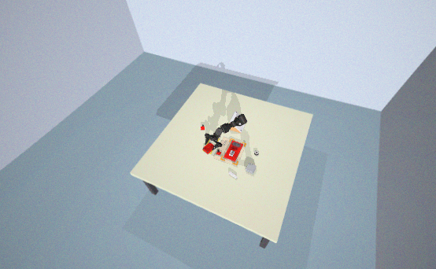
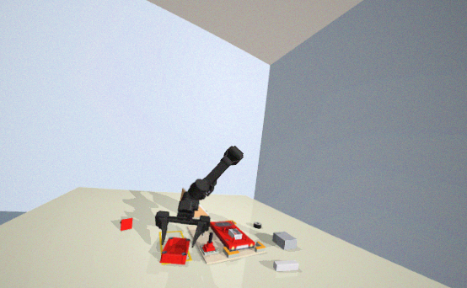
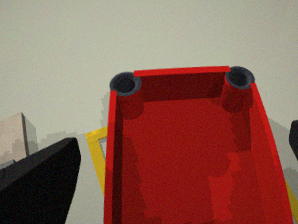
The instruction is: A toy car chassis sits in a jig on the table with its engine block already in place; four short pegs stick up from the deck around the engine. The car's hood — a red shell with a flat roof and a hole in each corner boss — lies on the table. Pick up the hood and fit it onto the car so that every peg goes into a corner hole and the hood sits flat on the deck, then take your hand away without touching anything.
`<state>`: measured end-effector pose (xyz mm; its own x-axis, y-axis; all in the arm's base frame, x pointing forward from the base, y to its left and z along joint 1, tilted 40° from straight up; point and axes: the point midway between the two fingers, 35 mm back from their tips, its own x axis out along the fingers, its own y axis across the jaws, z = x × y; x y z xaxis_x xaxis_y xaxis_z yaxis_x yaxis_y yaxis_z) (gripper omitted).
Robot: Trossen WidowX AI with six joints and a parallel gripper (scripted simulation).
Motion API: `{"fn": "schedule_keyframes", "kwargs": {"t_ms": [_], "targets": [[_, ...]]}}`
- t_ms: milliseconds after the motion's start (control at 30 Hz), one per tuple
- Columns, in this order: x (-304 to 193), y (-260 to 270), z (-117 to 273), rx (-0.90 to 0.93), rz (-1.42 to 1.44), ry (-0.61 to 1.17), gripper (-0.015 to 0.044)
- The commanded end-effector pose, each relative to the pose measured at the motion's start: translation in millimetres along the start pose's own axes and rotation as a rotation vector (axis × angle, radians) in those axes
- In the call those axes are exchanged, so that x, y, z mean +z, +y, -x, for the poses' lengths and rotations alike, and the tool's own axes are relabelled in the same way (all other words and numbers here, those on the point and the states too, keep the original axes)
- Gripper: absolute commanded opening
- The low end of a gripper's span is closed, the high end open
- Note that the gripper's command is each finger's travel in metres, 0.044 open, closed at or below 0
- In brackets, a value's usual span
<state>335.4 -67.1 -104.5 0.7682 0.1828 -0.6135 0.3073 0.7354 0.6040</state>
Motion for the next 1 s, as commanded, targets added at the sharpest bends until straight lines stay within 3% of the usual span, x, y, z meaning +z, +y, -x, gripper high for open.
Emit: {"fn": "schedule_keyframes", "kwargs": {"t_ms": [0,633,733,967], "targets": [[-3.2,-1.5,-1.3,-0.005,-0.006,0.002,0.044],[-11.2,-1.3,-6.4,-0.004,-0.006,0.002,0.044],[-8.5,0.1,-5.4,0.0,-0.001,0.001,0.0361],[-8.5,0.1,-5.4,0.0,-0.001,0.001,0.0315]]}}
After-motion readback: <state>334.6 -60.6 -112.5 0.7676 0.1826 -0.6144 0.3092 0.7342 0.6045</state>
